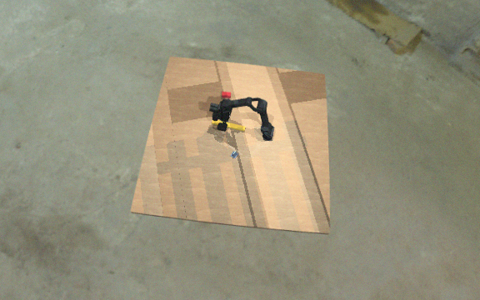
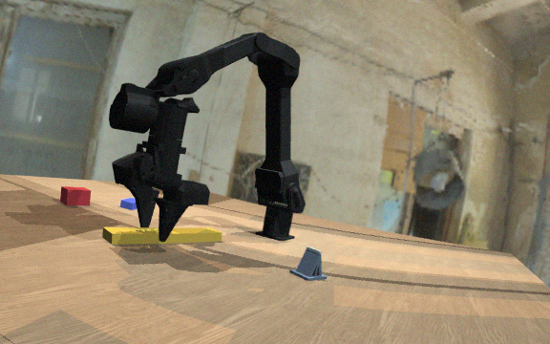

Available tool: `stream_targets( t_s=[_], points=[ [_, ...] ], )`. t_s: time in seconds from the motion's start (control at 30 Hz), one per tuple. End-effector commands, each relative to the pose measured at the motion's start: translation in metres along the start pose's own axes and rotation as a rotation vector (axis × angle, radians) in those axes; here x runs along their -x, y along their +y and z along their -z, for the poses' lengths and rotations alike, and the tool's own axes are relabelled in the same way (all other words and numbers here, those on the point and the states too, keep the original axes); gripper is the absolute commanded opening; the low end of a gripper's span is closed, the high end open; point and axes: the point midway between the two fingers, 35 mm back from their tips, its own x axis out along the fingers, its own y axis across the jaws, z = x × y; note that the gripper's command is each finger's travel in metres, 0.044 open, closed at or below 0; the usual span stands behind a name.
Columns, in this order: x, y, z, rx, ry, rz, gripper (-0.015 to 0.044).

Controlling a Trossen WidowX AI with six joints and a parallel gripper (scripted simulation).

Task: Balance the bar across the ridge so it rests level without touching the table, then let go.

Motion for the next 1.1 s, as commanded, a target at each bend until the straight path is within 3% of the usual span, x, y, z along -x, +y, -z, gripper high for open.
stream_targets(
  t_s=[0.0,0.27,0.4,1.07],
  points=[
    [0.0,0.0,0.0,0.0,0.0,-0.001,0.0157],
    [0.0,0.0,0.0,0.0,0.0,-0.001,0.0104],
    [0.006,0.0,-0.001,0.0,0.0,-0.001,0.0],
    [0.057,0.0,-0.004,0.002,0.0,0.001,0.0]
  ],
)
